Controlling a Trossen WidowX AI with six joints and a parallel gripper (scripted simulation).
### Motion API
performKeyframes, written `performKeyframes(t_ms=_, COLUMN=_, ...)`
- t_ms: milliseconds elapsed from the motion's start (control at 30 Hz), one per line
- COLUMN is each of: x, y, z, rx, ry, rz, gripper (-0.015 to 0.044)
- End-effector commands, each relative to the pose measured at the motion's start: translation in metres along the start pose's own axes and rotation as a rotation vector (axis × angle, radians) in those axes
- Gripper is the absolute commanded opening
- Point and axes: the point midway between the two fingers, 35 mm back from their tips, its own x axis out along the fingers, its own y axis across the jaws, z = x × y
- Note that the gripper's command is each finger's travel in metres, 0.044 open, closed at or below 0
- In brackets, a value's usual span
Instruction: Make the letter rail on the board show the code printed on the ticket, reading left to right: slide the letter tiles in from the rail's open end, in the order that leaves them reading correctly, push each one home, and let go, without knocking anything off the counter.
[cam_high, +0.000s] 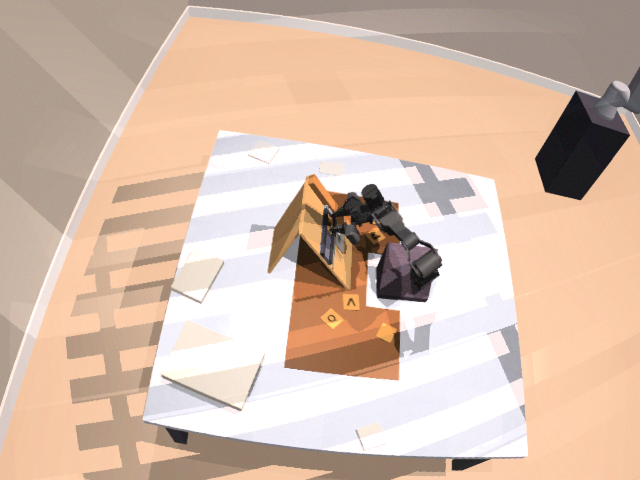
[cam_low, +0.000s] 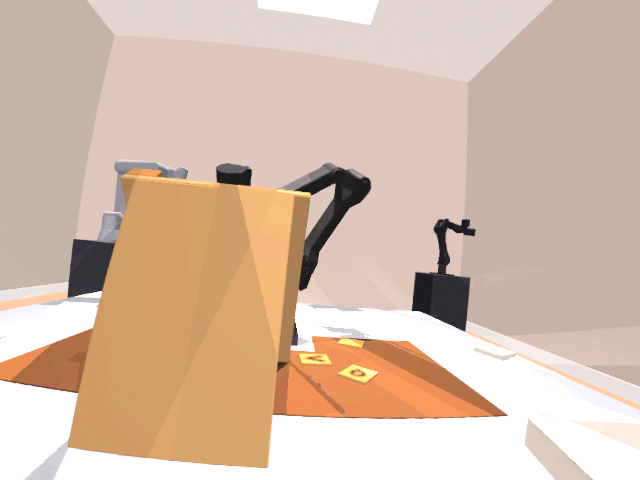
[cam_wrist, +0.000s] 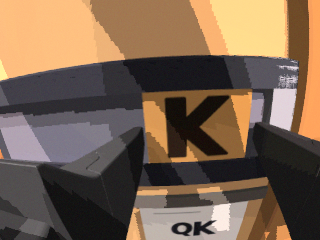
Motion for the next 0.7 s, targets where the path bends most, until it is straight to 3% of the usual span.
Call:
performKeyframes(t_ms=0, x=-0.006, y=0.0, z=0.002, rx=-0.009, ry=-0.005, rz=0.0, gripper=0.0295)
performKeyframes(t_ms=667, x=-0.021, y=-0.002, z=0.0, rx=-0.009, ry=-0.004, rz=-0.001, gripper=0.0295)
